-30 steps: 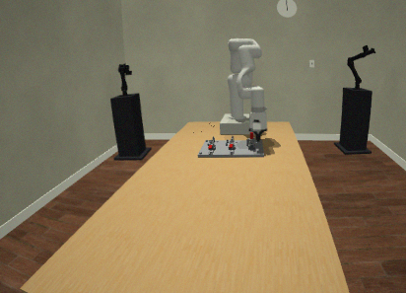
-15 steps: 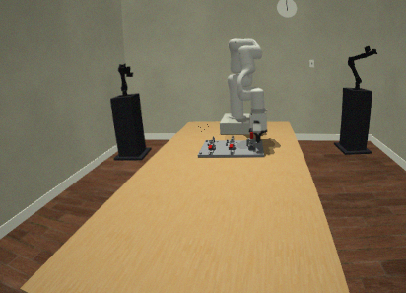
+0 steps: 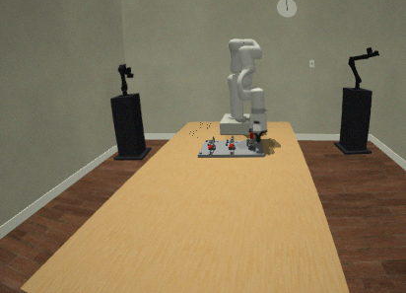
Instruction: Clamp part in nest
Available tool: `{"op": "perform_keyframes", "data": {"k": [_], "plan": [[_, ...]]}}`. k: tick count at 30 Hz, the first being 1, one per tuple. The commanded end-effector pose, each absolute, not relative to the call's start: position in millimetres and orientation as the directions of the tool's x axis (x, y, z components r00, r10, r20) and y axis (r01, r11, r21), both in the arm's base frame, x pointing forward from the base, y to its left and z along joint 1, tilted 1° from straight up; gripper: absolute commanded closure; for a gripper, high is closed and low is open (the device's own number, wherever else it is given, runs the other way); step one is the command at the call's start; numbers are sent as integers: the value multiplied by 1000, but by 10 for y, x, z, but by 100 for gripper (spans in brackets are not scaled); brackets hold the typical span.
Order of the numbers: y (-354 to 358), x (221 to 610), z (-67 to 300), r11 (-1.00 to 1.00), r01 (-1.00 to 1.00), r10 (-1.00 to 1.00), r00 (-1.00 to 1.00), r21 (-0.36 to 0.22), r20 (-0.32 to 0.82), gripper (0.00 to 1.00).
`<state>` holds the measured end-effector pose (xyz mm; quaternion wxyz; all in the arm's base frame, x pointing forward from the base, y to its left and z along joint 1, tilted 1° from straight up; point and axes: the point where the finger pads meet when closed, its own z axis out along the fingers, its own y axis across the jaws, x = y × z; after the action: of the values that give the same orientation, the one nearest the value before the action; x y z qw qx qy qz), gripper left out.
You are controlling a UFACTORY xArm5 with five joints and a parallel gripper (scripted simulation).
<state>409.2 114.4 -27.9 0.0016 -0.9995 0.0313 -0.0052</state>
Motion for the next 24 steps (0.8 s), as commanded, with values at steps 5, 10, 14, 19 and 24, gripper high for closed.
{"op": "perform_keyframes", "data": {"k": [5,10,14,19,24], "plan": [[1149,4106,-274,-998,-63,-63,998,-5,13,100],[1149,4110,-285,-998,-63,-63,998,-5,13,100],[1151,4115,-300,-998,-63,-63,998,-5,13,100],[1151,4118,-309,-998,-63,-63,998,-5,13,100],[1151,4118,-309,-998,-63,-63,998,-5,13,100]]}}
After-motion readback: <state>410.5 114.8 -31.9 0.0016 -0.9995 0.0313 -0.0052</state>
